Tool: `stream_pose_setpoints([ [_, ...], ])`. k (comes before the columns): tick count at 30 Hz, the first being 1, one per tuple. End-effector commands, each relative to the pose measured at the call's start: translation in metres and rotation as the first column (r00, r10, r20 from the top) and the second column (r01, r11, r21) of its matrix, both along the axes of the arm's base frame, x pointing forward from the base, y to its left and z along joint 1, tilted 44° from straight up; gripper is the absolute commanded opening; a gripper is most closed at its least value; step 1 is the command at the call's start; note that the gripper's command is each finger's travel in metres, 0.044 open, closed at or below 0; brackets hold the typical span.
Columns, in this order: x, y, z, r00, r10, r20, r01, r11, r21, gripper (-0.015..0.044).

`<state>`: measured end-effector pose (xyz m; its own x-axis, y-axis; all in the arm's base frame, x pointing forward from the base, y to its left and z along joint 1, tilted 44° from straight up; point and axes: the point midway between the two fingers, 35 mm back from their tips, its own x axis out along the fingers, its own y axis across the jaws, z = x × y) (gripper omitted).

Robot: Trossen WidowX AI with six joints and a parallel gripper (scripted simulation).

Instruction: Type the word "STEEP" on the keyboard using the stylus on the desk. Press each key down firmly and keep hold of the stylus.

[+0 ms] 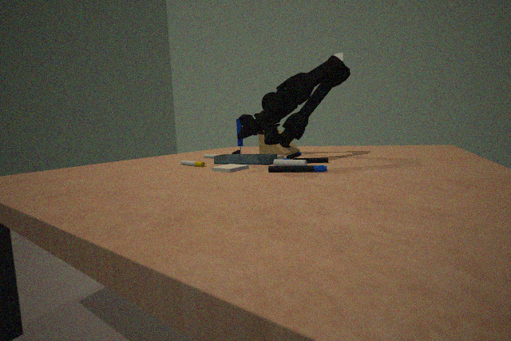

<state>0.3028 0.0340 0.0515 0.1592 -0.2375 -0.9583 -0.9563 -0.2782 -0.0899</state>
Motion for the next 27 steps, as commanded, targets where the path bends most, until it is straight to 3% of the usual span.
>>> stream_pose_setpoints([
  [1, 0.000, 0.001, -0.001, 1.000, -0.005, 0.003, 0.005, 1.000, 0.001, 0.0081],
  [27, -0.002, 0.011, -0.012, 1.000, -0.005, 0.003, 0.005, 1.000, 0.002, 0.0081],
])
